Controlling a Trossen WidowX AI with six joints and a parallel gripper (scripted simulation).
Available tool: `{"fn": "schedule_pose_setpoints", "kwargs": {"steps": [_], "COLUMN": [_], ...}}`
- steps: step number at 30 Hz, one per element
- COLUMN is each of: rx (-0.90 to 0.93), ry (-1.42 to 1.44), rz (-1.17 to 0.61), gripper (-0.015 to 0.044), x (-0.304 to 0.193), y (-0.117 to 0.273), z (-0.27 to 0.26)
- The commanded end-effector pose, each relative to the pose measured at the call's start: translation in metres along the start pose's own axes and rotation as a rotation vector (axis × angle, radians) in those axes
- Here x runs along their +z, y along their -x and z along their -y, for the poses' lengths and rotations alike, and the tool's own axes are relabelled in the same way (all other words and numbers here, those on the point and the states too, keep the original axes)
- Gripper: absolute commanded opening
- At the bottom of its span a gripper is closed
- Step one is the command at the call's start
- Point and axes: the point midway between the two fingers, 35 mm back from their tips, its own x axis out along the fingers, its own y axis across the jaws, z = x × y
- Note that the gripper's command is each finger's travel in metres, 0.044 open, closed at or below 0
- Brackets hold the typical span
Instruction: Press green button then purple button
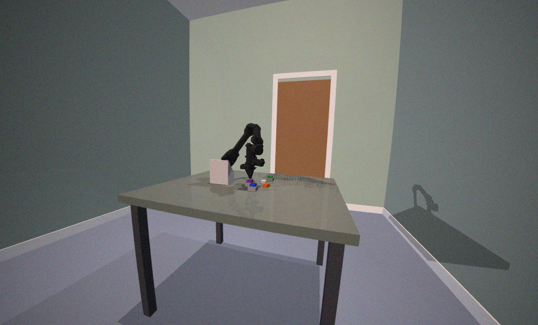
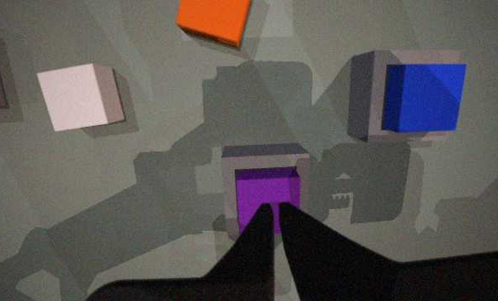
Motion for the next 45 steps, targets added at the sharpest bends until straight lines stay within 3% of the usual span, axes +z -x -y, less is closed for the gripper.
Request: {"fn": "schedule_pose_setpoints", "kwargs": {"steps": [1, 27, 34, 39, 45], "rx": [0.008, 0.009, 0.007, -0.021, -0.019], "ry": [-0.009, -0.009, -0.009, -0.03, -0.026], "rz": [-0.004, -0.004, -0.004, 0.006, 0.011], "gripper": [0.002, 0.002, 0.002, 0.0151, 0.0309], "x": [-0.003, -0.003, -0.003, 0.021, 0.052], "y": [-0.008, -0.017, 0.016, 0.032, 0.062], "z": [-0.001, -0.002, -0.001, -0.031, -0.134]}}
